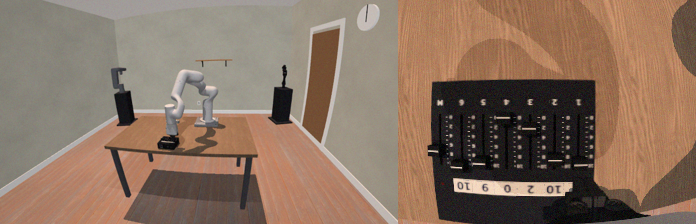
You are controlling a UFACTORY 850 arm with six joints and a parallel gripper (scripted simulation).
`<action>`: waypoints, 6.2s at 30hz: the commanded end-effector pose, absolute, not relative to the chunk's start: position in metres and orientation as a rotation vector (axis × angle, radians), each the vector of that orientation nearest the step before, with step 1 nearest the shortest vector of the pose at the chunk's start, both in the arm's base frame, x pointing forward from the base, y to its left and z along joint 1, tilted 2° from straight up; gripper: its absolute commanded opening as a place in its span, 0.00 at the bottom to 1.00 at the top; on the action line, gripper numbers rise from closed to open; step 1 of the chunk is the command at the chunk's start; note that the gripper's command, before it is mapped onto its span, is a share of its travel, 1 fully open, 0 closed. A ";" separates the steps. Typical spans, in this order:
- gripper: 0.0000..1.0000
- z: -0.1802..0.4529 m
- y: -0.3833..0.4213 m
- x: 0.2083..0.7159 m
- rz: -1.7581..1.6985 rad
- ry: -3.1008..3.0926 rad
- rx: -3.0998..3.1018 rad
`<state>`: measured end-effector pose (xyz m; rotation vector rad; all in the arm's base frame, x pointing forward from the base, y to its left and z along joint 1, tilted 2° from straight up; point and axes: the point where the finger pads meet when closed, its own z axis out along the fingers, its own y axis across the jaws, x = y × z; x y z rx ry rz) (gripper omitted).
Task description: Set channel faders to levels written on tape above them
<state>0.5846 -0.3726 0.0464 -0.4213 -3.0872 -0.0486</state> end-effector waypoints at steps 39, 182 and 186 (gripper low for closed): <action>0.00 0.048 -0.374 0.586 -0.047 -3.089 -0.422; 0.00 0.036 -0.366 0.559 -0.047 -3.089 -0.422; 0.00 0.036 -0.366 0.559 -0.047 -3.089 -0.422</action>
